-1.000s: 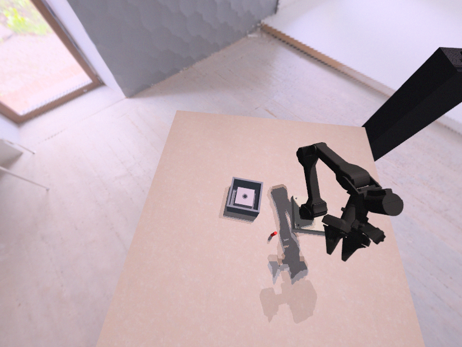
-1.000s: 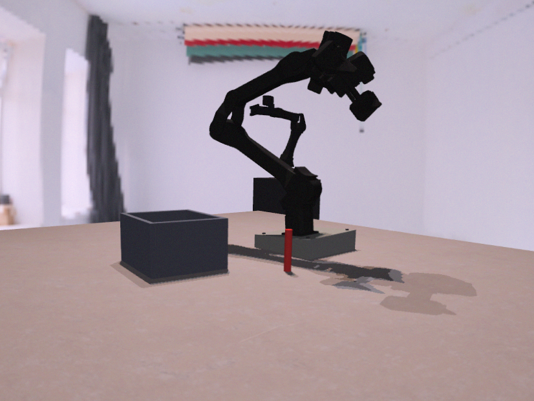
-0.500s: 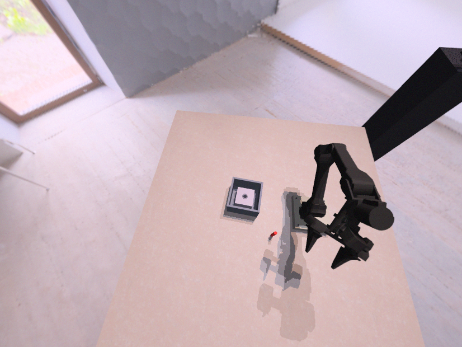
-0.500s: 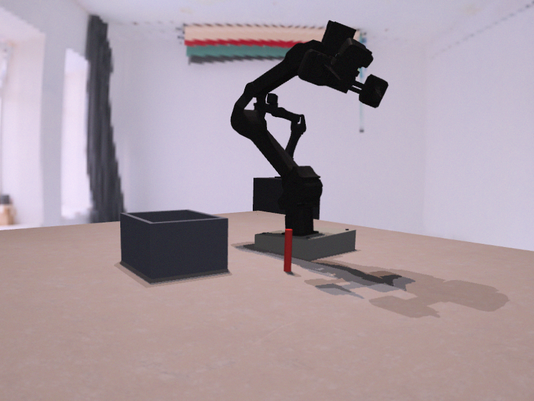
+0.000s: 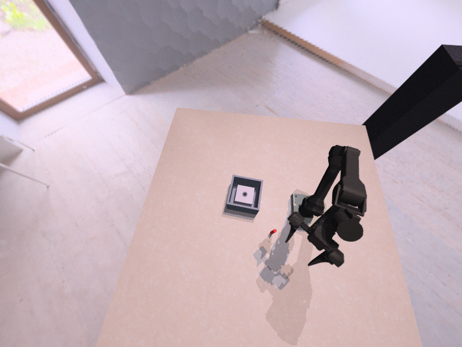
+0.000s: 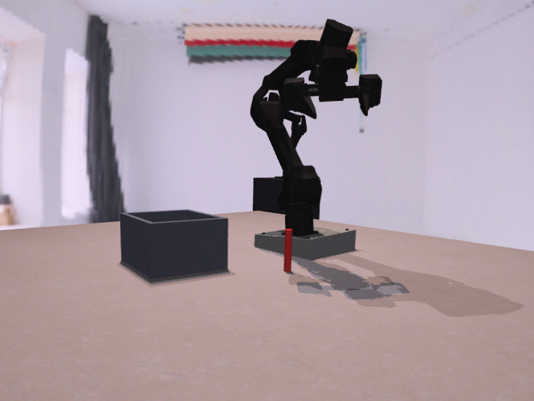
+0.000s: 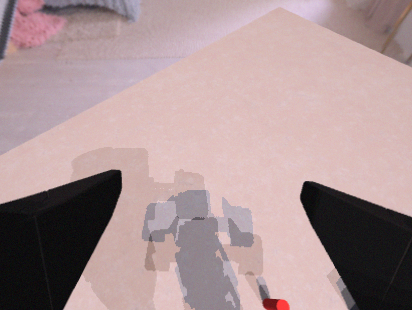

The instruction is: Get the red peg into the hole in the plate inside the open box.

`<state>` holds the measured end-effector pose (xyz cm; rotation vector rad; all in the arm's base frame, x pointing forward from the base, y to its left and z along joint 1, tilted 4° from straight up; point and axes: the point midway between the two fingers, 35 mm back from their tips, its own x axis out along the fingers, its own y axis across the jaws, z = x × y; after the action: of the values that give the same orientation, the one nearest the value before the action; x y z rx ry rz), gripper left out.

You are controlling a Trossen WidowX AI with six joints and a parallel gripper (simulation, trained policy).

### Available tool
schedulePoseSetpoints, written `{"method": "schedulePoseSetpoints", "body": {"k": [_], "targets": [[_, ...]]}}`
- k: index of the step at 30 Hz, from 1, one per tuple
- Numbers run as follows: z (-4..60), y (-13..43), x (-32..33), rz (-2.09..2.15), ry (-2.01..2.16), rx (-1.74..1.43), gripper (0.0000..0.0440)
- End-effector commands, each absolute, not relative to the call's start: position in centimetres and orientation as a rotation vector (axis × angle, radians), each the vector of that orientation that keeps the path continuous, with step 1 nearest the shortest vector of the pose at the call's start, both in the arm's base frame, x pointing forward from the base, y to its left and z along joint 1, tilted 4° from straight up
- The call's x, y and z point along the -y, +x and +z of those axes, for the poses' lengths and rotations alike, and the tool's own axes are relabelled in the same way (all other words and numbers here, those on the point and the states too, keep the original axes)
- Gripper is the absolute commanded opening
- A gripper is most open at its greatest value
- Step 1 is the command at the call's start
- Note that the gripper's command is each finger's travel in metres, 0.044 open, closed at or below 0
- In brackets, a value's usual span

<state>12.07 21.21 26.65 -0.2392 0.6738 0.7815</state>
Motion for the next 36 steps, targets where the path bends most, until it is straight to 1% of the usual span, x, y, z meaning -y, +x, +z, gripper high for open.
{"method": "schedulePoseSetpoints", "body": {"k": [1, 19, 36], "targets": [[25.3, 13.0, -20.8, 0.703, -0.173, -0.766, 0.0440], [19.4, 16.7, -16.9, 0.243, 0.166, -1.118, 0.0440], [12.9, 17.3, -12.5, -0.285, 0.432, -1.340, 0.0440]]}}
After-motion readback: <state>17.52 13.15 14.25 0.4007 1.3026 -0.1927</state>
